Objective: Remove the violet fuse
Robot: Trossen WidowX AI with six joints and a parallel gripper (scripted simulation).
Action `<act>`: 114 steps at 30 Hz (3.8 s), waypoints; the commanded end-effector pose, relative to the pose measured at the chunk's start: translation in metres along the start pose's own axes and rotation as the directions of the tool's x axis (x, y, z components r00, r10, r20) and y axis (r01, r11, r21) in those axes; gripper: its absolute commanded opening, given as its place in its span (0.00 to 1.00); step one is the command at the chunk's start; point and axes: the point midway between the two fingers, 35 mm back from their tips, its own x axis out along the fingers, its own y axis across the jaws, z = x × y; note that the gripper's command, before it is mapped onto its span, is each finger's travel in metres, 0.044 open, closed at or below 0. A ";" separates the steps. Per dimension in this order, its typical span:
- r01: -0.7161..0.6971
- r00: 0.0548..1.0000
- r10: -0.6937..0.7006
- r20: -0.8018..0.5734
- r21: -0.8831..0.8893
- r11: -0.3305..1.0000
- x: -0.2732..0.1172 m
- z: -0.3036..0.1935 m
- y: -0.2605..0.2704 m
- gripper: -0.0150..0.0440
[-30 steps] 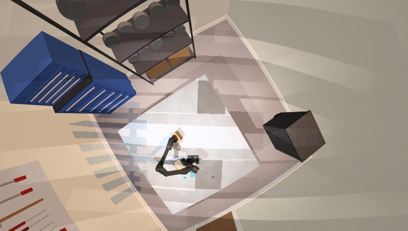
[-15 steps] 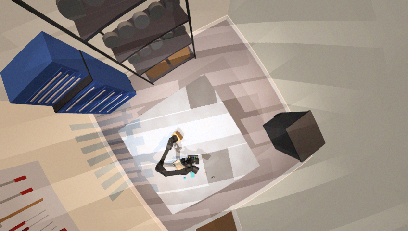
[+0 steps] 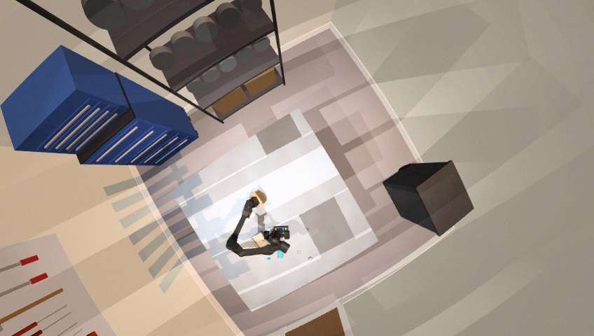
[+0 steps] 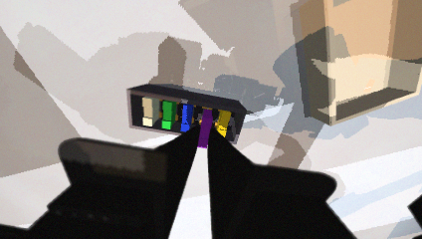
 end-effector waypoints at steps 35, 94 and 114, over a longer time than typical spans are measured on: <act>-0.005 1.000 0.005 -0.001 0.003 1.000 -0.031 0.000 0.001 0.25; 0.001 1.000 -0.001 0.004 0.004 1.000 -0.013 0.101 -0.153 0.25; 0.004 1.000 -0.004 0.010 0.008 1.000 0.000 0.102 -0.155 0.52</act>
